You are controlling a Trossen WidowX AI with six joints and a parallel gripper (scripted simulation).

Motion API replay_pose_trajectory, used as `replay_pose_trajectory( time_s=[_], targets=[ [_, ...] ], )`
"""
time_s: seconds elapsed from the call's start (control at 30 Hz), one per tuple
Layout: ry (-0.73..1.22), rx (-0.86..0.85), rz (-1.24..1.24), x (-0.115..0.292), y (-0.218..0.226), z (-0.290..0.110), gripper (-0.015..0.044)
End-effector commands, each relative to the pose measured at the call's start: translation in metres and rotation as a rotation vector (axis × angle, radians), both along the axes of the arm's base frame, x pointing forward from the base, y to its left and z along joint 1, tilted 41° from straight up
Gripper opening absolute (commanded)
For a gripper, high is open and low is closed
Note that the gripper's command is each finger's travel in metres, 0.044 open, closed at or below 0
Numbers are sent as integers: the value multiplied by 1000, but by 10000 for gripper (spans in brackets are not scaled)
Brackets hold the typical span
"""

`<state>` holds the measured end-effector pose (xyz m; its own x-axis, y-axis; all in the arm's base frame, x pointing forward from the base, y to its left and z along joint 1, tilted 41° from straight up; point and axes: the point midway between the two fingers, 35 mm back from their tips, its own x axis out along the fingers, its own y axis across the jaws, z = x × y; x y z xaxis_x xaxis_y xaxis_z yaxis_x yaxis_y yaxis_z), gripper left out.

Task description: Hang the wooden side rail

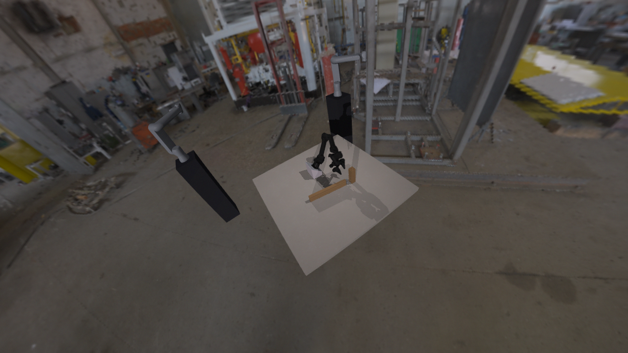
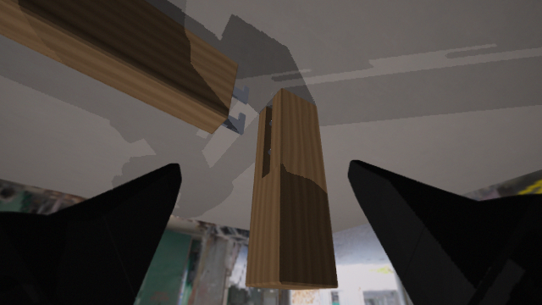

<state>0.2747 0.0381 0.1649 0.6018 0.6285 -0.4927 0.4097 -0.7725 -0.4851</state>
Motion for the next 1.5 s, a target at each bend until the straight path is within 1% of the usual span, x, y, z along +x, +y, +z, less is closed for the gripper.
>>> replay_pose_trajectory(
  time_s=[0.0,0.7,1.0,1.2,1.47],
  targets=[
    [32,28,-5,-3,1,-5,440],
    [31,23,0,-3,0,-5,440],
    [-19,-183,279,27,-15,11,440],
    [-76,-273,505,46,-25,18,440],
    [-85,-279,530,48,-26,19,440]
  ],
)
